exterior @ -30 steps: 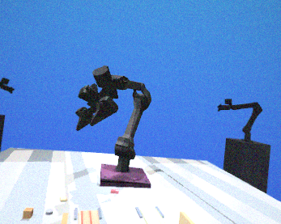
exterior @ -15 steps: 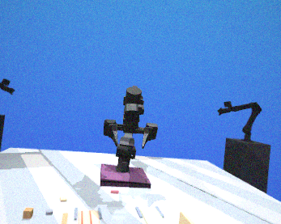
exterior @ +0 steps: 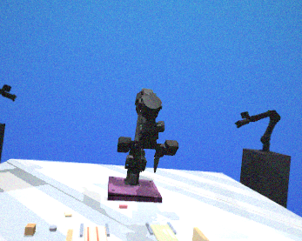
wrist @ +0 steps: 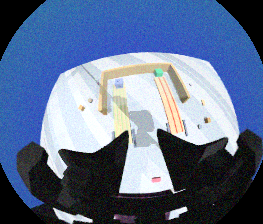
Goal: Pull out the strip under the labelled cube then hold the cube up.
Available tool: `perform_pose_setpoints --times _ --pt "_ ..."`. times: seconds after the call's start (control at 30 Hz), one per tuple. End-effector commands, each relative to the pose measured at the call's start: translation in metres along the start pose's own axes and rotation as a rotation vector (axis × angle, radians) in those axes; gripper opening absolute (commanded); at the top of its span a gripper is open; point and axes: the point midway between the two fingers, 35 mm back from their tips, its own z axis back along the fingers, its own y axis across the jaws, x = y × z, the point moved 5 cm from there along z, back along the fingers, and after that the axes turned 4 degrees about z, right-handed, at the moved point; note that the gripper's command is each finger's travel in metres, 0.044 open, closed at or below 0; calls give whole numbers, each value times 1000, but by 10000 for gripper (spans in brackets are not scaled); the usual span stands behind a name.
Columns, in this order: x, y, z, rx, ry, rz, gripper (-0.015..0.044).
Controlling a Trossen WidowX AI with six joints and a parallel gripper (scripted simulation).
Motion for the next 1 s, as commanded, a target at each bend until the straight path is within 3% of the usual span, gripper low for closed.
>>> perform_pose_setpoints --times 0.0,0.1,0.3,0.97 --pt "6 14 -26 27 188 20 85" --pt "7 28 -48 47 343 43 6" --pt "2 56 -86 63 619 98 0" --pt "-10 58 -108 63 628 100 0"
